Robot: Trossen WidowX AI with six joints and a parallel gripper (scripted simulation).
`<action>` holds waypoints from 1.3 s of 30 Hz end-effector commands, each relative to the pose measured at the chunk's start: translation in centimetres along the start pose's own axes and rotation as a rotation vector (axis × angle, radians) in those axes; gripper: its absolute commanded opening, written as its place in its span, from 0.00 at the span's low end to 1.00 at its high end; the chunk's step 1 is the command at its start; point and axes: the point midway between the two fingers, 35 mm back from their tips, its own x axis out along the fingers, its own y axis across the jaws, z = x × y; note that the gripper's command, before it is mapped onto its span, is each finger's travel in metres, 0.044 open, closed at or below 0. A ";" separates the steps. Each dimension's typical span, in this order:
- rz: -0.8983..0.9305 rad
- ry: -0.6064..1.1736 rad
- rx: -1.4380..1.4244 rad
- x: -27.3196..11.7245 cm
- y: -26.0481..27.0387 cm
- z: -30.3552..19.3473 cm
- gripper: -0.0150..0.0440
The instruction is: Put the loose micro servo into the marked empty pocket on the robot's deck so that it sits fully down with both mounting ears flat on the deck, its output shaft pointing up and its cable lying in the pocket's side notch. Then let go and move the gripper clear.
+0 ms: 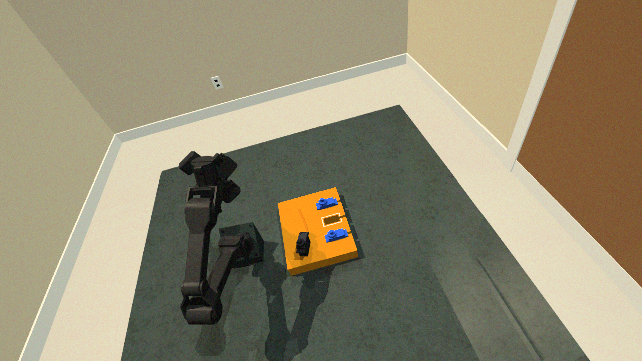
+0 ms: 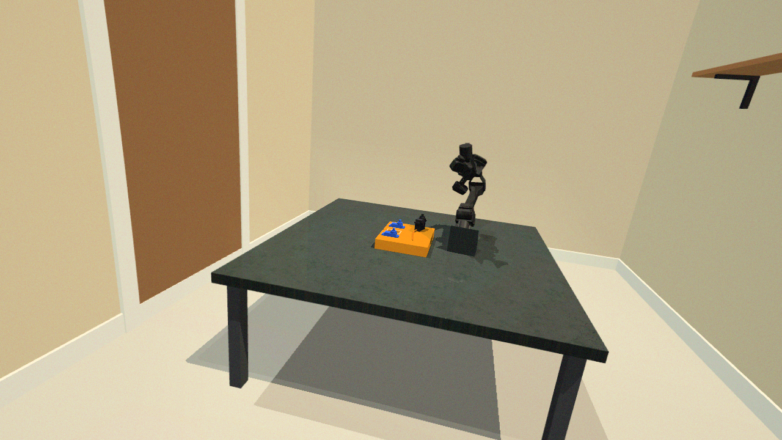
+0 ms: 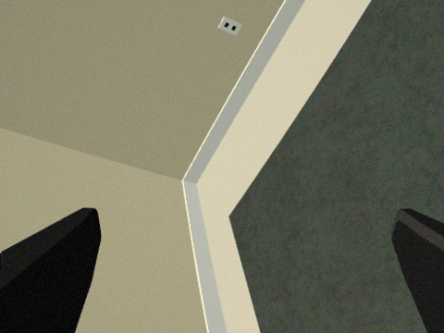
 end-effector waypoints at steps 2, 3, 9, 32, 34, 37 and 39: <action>-0.117 -0.045 -0.043 0.0 -2.4 2.1 1.00; -0.141 -0.051 -0.051 -0.1 -2.9 2.5 1.00; -0.285 -0.071 -0.100 -0.5 -5.9 4.5 1.00; -0.800 0.157 -0.305 -5.4 -17.6 8.7 1.00; -0.836 0.201 -0.324 -6.0 -18.6 8.8 1.00; -0.886 0.273 -0.352 -7.0 -20.0 8.9 1.00; -0.914 0.325 -0.371 -7.6 -21.0 8.9 1.00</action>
